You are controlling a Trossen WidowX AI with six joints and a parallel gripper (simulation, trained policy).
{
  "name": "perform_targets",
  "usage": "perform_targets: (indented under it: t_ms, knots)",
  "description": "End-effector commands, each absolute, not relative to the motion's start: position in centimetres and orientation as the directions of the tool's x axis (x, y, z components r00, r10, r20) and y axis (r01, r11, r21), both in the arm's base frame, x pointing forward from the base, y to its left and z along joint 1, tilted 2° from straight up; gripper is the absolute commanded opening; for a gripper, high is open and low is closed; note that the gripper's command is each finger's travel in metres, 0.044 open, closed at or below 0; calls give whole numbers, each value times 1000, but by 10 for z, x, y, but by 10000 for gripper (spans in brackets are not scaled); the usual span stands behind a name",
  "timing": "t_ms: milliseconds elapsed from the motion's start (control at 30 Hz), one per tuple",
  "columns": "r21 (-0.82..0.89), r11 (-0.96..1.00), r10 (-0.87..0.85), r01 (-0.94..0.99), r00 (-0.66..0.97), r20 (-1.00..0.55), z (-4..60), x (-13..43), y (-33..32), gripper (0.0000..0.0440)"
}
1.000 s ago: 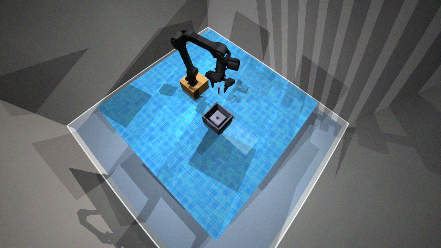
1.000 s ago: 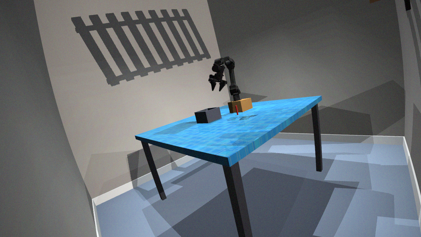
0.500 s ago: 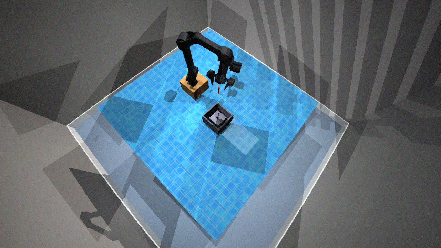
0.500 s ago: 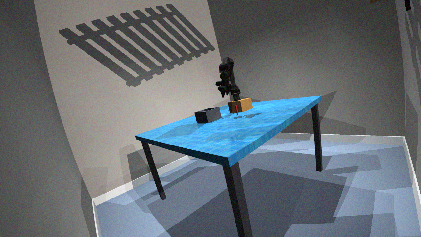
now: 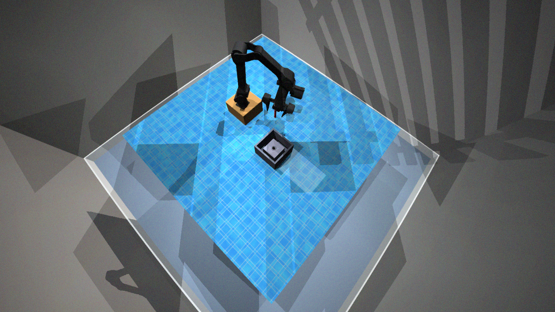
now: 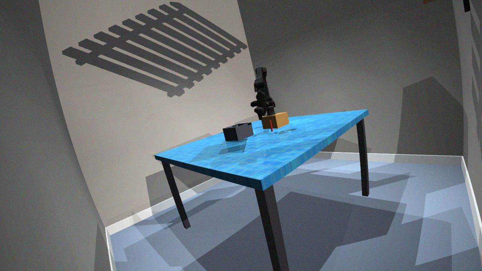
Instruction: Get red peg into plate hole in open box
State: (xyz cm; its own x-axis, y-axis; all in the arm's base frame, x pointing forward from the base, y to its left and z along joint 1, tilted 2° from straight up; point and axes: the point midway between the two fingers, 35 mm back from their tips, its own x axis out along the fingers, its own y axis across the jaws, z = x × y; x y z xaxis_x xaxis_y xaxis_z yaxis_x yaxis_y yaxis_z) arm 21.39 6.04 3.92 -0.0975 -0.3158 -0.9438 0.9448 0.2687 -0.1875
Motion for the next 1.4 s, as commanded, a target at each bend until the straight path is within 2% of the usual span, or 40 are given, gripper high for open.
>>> perform_targets:
  t_ms: [0,400,533,733,1100,1233,1367]
  knots:
    - [-197,294,-311,935,-102,-945,24,210,64,440]
    - [-139,411,-275,901,-23,-961,-20,202,82,440]
    - [-134,446,-265,885,-13,-964,-29,195,87,420]
    - [-148,464,-250,873,-31,-968,-40,185,89,307]
    - [-185,501,-201,846,-94,-975,-44,181,94,24]
    - [-165,519,-223,839,-54,-973,-35,187,89,0]
    - [-158,539,-244,828,-26,-969,-24,190,83,0]
